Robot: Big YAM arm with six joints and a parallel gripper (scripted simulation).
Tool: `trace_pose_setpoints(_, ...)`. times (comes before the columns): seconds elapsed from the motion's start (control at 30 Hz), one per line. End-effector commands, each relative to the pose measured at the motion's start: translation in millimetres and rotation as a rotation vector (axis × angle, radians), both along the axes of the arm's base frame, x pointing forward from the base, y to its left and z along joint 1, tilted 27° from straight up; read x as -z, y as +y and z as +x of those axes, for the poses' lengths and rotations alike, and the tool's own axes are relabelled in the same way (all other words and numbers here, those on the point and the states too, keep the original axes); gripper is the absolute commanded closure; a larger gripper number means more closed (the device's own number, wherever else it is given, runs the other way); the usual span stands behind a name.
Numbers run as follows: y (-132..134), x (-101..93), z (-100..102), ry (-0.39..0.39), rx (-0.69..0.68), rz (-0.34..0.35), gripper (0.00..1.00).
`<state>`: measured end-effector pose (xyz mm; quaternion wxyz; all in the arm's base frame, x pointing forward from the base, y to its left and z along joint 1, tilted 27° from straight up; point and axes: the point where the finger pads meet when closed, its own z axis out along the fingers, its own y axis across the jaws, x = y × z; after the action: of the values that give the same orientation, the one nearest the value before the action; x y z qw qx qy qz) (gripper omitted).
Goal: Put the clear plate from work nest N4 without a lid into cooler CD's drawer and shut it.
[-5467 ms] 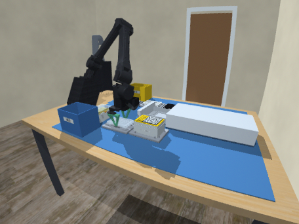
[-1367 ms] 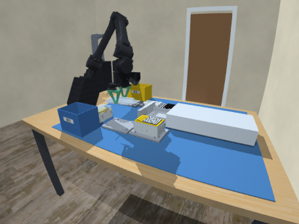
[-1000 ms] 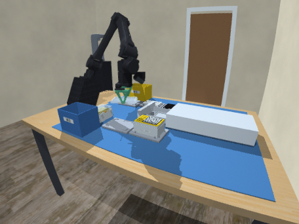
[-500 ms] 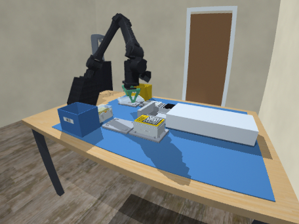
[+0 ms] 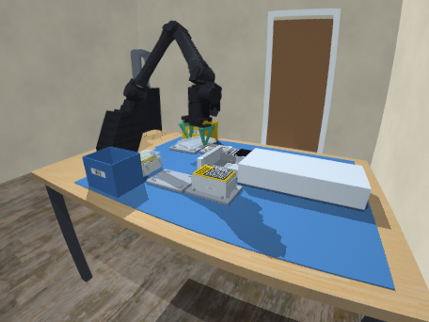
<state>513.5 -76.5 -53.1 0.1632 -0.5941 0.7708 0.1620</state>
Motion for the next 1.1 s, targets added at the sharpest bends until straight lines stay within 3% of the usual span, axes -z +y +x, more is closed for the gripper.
trace_pose_setpoints(0.0, 6, -33.5, 33, -0.141, -0.161, -0.027, 1.0)
trace_pose_setpoints(0.13, 14, -39.2, 39, -0.19, -0.258, -0.037, 1.0)
trace_pose_setpoints(1.07, 63, -50.4, 70, -0.154, -0.238, -0.022, 1.0)
